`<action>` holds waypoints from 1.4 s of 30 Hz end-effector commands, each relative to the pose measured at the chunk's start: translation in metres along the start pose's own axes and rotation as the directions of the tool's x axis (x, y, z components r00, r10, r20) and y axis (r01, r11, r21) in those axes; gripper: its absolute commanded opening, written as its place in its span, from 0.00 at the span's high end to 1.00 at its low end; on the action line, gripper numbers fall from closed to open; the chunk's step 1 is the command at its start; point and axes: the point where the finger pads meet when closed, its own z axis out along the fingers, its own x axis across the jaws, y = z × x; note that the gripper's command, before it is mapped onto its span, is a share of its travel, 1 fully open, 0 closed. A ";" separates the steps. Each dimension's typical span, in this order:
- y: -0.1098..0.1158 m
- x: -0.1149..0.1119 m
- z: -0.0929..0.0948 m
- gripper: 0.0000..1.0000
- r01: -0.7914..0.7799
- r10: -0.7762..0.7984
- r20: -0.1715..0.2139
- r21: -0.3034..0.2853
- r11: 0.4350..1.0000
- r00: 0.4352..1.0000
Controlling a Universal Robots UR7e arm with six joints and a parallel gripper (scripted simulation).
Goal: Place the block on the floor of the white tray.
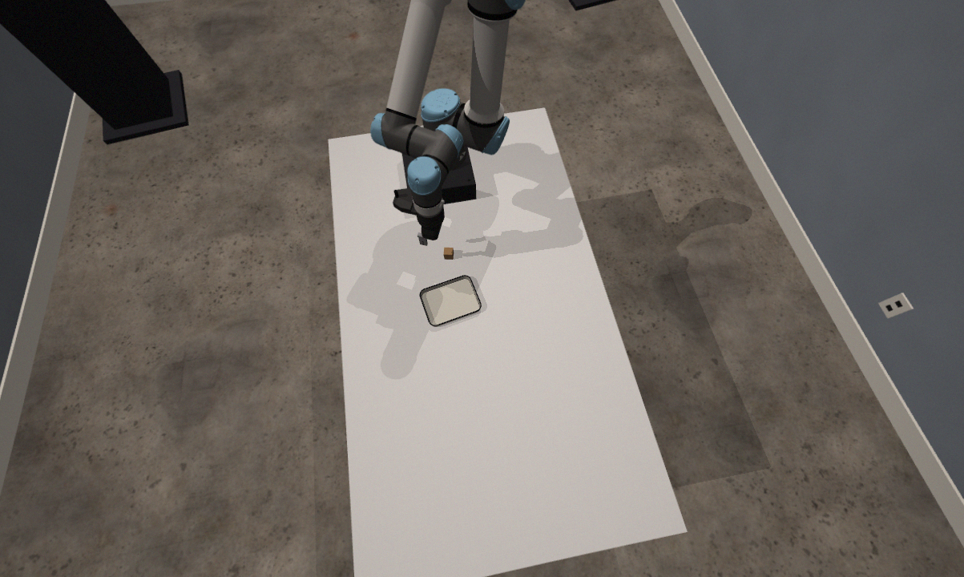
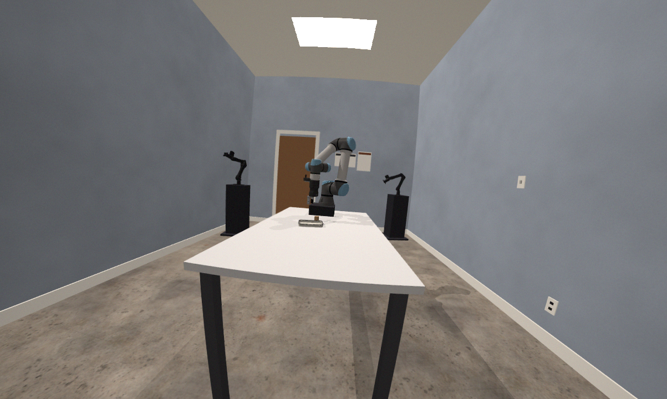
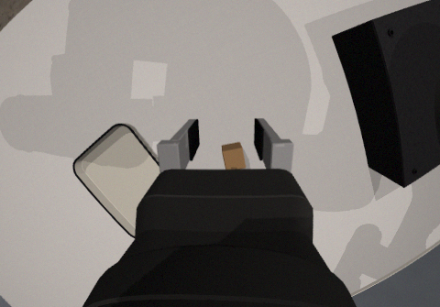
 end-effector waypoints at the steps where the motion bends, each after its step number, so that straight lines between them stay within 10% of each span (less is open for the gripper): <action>1: 0.027 -0.003 0.030 0.08 0.077 -0.077 0.036 -0.015 0.997 0.996; 13: 0.060 0.012 0.060 0.08 0.176 -0.174 0.061 -0.036 0.984 0.983; 42: 0.060 0.011 0.060 0.11 0.178 -0.176 0.065 -0.036 0.983 0.982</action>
